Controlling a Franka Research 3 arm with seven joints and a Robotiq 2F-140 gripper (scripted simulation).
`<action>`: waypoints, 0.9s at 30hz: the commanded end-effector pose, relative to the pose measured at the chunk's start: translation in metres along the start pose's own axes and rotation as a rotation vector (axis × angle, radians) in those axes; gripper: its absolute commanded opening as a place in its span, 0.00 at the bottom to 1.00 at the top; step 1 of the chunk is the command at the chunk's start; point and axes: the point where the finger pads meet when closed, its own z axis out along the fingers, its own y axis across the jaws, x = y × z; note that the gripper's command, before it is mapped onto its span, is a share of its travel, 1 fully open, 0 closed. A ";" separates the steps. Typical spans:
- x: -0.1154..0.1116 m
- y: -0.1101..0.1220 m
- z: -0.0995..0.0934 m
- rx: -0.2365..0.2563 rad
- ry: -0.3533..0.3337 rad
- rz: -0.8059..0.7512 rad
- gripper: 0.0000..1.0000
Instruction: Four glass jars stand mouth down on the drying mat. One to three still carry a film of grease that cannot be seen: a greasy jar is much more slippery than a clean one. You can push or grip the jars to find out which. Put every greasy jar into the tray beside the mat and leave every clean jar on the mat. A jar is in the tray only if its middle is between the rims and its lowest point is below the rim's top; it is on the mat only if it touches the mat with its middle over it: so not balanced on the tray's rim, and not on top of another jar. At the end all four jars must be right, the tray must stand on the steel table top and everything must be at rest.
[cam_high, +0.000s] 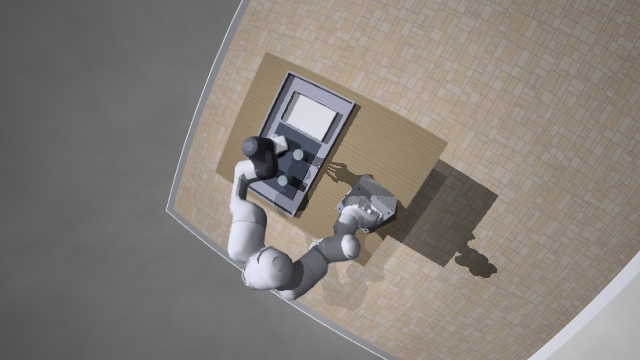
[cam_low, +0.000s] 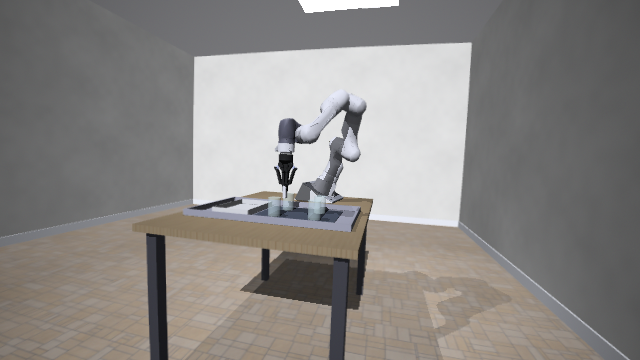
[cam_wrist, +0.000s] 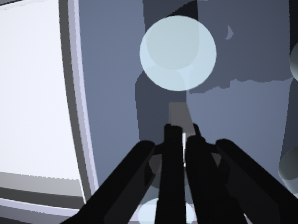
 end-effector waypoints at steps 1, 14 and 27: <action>0.000 -0.001 0.000 0.001 -0.004 -0.005 0.00; 0.001 -0.001 0.000 0.001 -0.004 -0.005 0.00; 0.003 -0.001 0.000 0.001 -0.004 -0.005 0.00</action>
